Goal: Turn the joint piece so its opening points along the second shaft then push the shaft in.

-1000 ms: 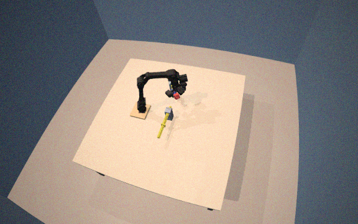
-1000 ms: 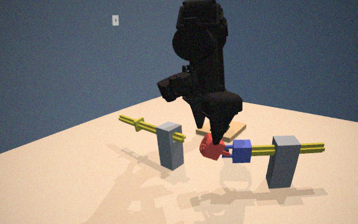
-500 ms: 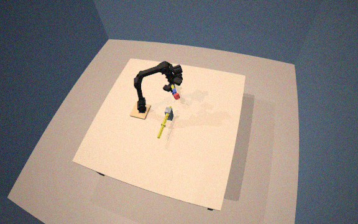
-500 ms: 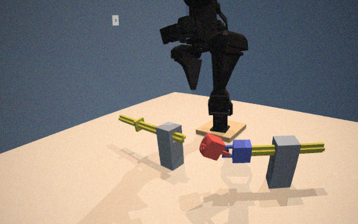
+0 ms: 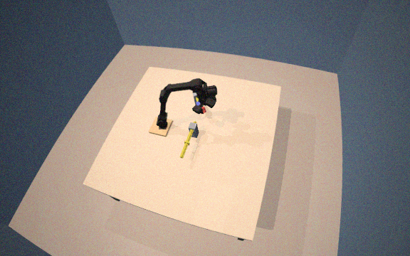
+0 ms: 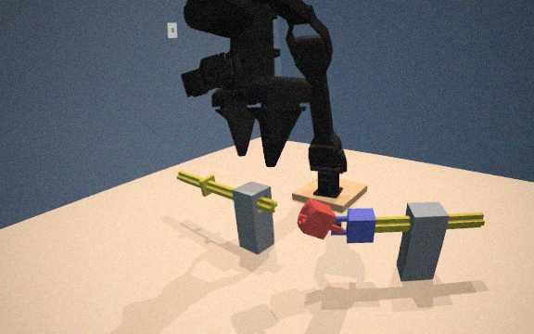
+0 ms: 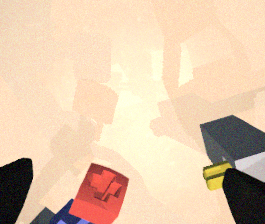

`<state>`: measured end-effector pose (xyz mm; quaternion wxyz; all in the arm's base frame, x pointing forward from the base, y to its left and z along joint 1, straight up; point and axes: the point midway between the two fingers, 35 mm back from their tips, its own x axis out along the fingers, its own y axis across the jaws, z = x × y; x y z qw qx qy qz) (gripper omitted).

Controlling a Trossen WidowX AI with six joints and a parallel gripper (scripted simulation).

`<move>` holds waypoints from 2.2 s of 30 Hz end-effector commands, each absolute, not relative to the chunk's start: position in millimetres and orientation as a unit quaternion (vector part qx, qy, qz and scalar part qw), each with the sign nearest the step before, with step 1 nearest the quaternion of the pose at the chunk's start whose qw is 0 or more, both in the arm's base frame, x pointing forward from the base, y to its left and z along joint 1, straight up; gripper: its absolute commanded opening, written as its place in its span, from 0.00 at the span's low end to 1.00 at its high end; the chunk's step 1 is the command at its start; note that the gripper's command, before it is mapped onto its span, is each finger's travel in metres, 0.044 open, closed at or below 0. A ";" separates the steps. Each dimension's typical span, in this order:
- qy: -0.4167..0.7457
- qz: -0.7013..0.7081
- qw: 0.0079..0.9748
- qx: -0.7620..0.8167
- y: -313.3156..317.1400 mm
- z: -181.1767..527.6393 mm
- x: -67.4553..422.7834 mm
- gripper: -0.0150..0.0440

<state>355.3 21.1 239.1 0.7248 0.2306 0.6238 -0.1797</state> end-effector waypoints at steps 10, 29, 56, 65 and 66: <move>0.568 -0.317 0.706 0.280 26.1 219.7 356.1 1.00; 0.552 -0.343 0.703 0.290 27.9 185.7 360.3 1.00; 0.554 -0.342 0.701 0.291 67.5 136.4 331.5 1.00; 0.555 -0.342 0.701 0.291 83.7 134.5 317.3 1.00; 0.555 -0.342 0.701 0.291 83.5 133.2 317.6 1.00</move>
